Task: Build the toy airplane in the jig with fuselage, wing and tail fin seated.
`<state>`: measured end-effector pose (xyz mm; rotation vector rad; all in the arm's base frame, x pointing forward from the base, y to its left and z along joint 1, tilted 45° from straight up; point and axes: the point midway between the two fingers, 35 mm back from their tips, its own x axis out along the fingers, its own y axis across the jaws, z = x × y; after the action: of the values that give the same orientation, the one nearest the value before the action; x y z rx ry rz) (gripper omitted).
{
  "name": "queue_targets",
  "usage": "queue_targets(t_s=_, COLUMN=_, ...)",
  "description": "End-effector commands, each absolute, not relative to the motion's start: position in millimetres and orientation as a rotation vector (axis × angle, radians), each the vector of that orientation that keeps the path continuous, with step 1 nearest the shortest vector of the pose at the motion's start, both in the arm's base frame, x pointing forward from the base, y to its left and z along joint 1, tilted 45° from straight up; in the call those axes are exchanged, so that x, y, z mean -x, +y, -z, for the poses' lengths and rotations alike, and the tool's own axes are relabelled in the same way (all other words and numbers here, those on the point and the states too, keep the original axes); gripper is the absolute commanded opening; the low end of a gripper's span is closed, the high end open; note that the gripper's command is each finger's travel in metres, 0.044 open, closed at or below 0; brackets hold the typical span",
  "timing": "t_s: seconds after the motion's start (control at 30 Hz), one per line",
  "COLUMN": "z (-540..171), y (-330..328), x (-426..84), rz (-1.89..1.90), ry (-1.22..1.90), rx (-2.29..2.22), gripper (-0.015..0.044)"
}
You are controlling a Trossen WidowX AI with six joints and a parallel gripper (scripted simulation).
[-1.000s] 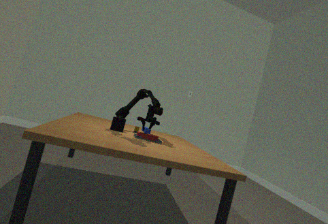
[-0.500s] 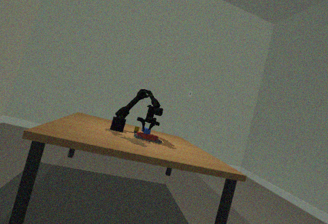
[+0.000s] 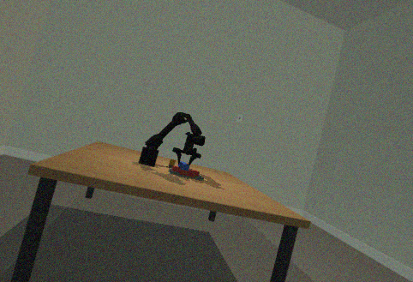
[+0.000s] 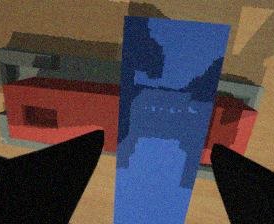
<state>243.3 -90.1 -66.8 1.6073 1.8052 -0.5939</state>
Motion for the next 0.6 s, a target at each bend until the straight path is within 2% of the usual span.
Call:
queue_targets(t_s=0.0, z=66.7, y=-90.3, x=-243.2, rz=0.595, ry=1.806, rx=-1.607, gripper=0.0424)
queue_targets(t_s=0.03, z=66.7, y=-90.3, x=-243.2, rz=0.595, ry=1.806, rx=-1.607, gripper=0.044)
queue_targets(t_s=0.27, z=65.3, y=-92.1, x=-243.6, rz=0.594, ry=1.805, rx=-1.607, gripper=0.044)
queue_targets(t_s=0.47, z=12.3, y=-145.0, x=-247.6, rz=0.597, ry=1.802, rx=-1.61, gripper=0.044)
queue_targets(t_s=0.57, z=5.1, y=-150.8, x=-246.9, rz=0.599, ry=1.804, rx=-1.61, gripper=0.044)
